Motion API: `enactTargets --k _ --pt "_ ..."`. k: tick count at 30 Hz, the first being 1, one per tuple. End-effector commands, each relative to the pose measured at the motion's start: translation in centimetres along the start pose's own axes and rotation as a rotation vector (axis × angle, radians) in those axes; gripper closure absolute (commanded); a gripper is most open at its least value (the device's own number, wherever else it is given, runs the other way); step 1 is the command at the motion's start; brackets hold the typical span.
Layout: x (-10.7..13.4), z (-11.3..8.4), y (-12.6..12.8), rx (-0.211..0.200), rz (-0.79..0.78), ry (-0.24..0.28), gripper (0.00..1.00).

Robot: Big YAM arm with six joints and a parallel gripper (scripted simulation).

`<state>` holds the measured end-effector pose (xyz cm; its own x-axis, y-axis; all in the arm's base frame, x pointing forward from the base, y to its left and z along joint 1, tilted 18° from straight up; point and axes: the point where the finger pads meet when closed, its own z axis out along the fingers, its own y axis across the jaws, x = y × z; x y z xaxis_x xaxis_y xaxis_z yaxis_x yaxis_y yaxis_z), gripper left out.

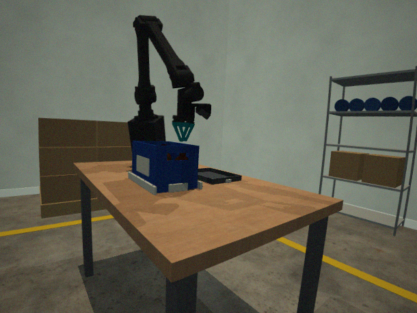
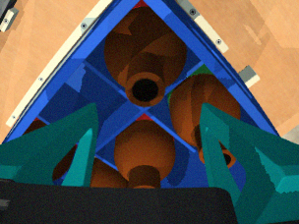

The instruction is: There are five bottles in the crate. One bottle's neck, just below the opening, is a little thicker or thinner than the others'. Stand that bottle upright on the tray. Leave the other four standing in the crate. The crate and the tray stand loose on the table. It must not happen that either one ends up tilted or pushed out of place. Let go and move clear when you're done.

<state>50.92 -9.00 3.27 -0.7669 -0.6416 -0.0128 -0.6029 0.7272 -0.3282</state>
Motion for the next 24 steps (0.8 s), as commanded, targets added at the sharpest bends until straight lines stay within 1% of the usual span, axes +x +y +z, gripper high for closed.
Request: enactTargets --k 1,2,3,4,5,8,10,13,14,15,17,19,20,21,24 --pt "-1.7 -2.5 -1.5 0.031 0.013 -0.028 0.39" --pt "-1.7 -2.5 -1.5 0.031 0.013 -0.028 0.39" --pt "-0.7 -0.7 -0.8 -0.002 0.016 0.008 0.39" --pt "-0.7 -0.9 -0.3 -0.007 0.009 0.011 0.39" --pt "-0.5 -2.5 0.0 0.005 0.006 -0.003 0.39" --pt "-1.2 -4.1 -0.9 0.021 0.01 -0.019 0.39" --pt "-1.7 -5.0 -1.5 0.032 0.013 -0.029 0.39" --pt "-1.5 -5.6 -1.6 0.032 0.017 -0.029 0.39" --pt "-1.3 -4.3 -1.1 0.011 0.014 -0.007 0.39" --pt "-1.1 -3.9 -1.0 0.004 0.013 0.001 0.39" --pt "0.1 -3.1 0.9 -0.026 0.001 0.028 0.39" --pt "0.1 -3.1 0.9 -0.026 0.001 0.028 0.39" --pt "-0.5 -4.0 0.0 -0.008 0.006 0.01 0.39" --pt "-0.7 -4.3 -0.2 -0.002 0.007 0.004 0.39" --pt "-0.7 -4.5 -0.3 0.0 0.008 0.001 0.39"
